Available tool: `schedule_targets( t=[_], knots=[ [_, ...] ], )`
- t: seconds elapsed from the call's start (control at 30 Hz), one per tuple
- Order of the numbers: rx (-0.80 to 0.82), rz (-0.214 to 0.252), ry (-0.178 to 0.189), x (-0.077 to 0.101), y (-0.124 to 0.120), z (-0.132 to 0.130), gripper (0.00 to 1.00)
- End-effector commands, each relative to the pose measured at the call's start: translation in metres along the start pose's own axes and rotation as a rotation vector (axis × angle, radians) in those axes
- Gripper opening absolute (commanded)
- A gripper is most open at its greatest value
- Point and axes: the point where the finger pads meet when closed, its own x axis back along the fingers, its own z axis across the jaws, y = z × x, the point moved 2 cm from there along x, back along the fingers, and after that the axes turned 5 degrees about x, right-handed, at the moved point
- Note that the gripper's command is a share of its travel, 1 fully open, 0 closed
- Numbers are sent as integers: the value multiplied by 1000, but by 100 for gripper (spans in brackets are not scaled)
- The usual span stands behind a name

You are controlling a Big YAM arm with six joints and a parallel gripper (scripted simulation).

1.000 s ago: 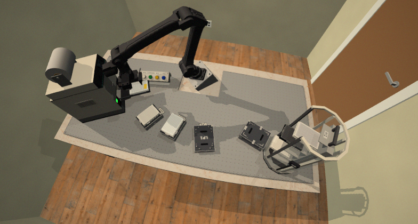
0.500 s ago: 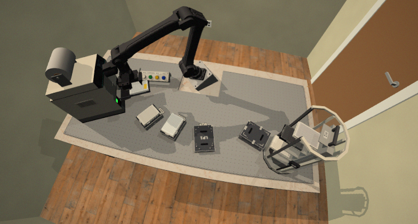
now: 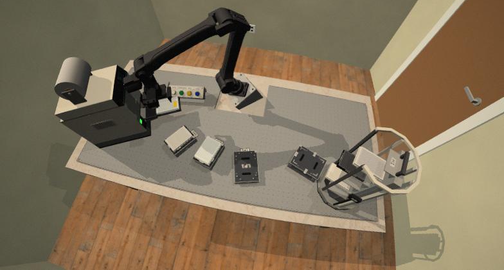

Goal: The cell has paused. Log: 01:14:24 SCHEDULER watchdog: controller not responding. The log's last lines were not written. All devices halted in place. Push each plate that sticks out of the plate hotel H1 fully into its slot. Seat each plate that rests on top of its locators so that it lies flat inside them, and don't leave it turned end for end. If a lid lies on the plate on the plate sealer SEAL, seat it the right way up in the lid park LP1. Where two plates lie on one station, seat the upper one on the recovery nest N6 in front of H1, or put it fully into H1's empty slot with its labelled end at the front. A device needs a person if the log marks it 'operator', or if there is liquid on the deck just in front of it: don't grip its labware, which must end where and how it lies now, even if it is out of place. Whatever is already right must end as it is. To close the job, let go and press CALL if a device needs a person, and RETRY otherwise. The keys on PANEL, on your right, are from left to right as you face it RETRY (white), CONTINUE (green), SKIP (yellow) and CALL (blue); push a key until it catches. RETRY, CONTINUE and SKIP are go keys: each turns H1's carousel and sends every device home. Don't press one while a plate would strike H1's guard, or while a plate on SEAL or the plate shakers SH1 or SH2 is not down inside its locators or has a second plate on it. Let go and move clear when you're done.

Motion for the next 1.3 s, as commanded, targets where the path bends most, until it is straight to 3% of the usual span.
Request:
schedule_targets(
  t=[0.0, 0.77, 0.8, 0.83, 0.87, 0.9, 1.13, 1.27],
  knots=[
    [5, -2, -29, 5, 2, -9, 100],
    [5, -2, -29, 5, 2, -9, 100],
    [10, -4, 5, -8, 4, -2, 100],
    [13, -5, 5, 1, 4, -3, 100],
    [18, -6, -45, 24, 6, -16, 100],
    [19, -6, -58, 31, 5, -15, 100],
    [9, 0, -62, 52, 1, -14, 100],
    [8, 0, -49, 52, 0, -15, 100]
  ],
)
